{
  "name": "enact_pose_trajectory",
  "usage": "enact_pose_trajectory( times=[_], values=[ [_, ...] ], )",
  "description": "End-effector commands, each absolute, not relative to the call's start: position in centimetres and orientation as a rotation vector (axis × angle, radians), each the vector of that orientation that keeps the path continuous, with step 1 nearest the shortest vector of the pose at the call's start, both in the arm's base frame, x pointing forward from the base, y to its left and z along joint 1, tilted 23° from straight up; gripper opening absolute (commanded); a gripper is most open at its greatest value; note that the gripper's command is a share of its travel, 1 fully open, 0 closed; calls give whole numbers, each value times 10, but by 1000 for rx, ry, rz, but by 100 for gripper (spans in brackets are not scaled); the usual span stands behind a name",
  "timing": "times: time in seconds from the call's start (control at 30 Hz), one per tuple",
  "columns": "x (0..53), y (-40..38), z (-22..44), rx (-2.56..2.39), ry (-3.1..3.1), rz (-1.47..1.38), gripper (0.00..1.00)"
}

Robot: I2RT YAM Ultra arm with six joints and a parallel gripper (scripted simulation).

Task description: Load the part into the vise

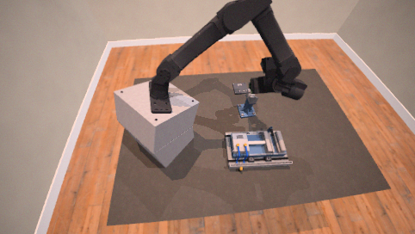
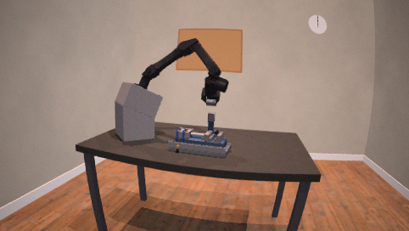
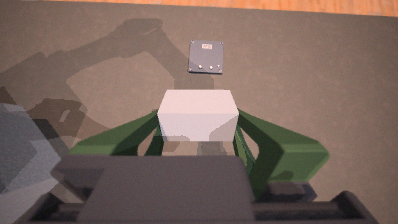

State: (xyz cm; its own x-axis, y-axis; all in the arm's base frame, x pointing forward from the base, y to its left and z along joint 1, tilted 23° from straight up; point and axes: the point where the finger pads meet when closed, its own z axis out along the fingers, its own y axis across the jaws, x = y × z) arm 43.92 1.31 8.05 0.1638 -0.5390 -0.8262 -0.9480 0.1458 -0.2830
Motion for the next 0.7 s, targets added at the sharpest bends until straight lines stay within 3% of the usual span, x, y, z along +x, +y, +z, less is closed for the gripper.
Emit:
enact_pose_trajectory(
  times=[0.0,0.67],
  values=[
    [450,12,90,-1488,1457,539,0],
    [444,18,73,-1477,1475,571,0]
  ],
)
